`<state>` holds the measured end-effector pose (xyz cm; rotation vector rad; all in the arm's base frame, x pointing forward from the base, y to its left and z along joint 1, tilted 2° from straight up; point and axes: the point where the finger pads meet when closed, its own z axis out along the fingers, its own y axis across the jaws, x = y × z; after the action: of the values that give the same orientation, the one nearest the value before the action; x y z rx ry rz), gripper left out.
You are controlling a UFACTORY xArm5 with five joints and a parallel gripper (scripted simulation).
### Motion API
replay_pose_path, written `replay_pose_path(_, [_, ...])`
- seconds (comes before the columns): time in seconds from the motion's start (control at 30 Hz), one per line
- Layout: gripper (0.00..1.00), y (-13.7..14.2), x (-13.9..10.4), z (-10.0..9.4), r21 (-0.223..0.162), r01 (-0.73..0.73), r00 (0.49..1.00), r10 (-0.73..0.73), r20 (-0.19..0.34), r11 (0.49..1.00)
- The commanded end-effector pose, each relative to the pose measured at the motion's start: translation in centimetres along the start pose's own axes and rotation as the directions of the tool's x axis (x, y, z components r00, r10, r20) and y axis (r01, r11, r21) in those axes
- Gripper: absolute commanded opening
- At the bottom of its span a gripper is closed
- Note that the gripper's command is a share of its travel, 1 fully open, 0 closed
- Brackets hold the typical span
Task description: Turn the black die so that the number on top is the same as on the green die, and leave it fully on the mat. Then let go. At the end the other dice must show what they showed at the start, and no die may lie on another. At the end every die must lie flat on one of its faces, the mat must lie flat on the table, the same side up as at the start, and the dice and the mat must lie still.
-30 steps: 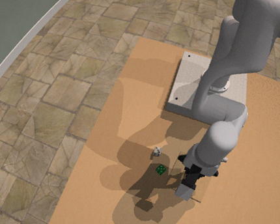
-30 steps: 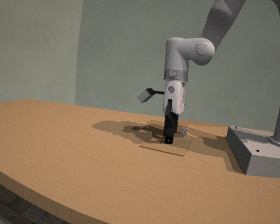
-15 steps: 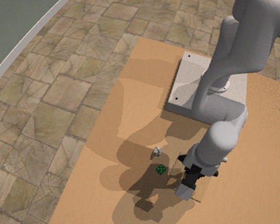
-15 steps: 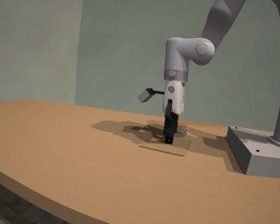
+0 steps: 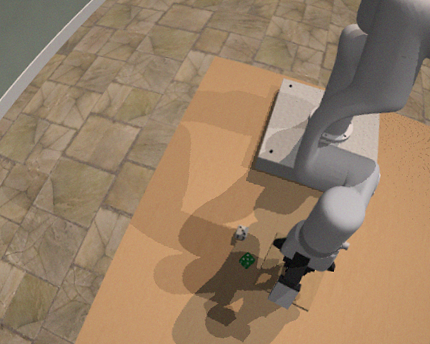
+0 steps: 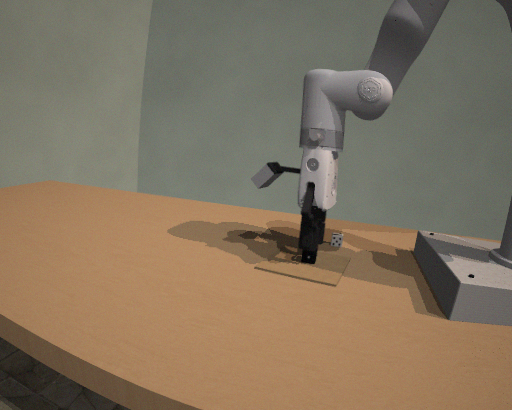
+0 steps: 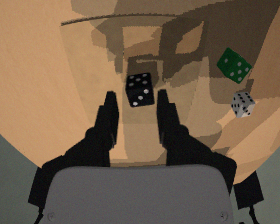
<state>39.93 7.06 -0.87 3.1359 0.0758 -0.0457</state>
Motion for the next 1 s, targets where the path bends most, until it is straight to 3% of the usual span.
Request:
replay_pose_path(0.0, [0.42, -0.1, 0.1, 0.3, 0.000, 0.000, 1.000, 0.000, -0.003, 1.000])
replay_pose_path(0.53, [0.42, -0.1, 0.1, 2.4, 0.000, 0.000, 1.000, 0.000, -0.003, 1.000])
replay_pose_path(0.97, [0.42, -0.1, 0.1, 2.6, 0.000, 0.000, 1.000, 0.000, -0.003, 1.000])
